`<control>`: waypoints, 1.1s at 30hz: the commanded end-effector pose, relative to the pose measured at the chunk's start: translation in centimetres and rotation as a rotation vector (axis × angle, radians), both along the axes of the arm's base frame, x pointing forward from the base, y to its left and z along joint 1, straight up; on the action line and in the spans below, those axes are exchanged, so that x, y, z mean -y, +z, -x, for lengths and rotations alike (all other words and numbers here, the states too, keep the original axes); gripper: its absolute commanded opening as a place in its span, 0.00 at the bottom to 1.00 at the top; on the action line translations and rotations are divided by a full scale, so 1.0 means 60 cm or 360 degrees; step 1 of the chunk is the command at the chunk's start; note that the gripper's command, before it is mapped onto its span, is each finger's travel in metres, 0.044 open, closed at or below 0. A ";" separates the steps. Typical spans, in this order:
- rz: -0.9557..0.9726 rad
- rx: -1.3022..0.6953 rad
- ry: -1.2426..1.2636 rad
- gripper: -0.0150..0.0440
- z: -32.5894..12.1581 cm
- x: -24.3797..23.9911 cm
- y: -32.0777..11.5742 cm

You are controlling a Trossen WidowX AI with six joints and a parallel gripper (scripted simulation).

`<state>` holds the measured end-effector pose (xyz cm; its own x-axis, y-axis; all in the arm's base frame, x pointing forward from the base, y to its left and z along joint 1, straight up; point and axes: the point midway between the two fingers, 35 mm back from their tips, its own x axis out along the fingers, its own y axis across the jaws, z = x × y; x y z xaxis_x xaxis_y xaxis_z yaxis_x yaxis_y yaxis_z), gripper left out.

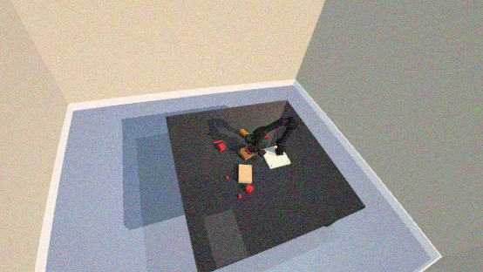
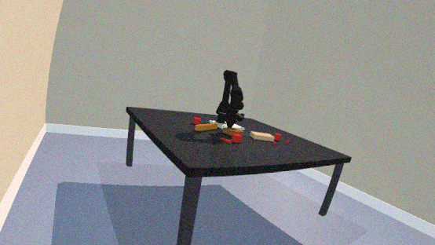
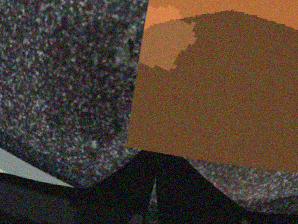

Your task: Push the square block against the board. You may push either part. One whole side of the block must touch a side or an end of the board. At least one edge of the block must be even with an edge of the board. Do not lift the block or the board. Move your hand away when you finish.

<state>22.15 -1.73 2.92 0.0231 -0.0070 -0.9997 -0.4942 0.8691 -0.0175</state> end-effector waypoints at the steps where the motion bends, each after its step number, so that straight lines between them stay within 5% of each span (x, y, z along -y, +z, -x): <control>1: -0.0007 0.0003 -0.0007 0.25 -0.007 -0.004 0.000; 33: -0.0008 0.0005 -0.0007 0.25 -0.047 -0.023 0.003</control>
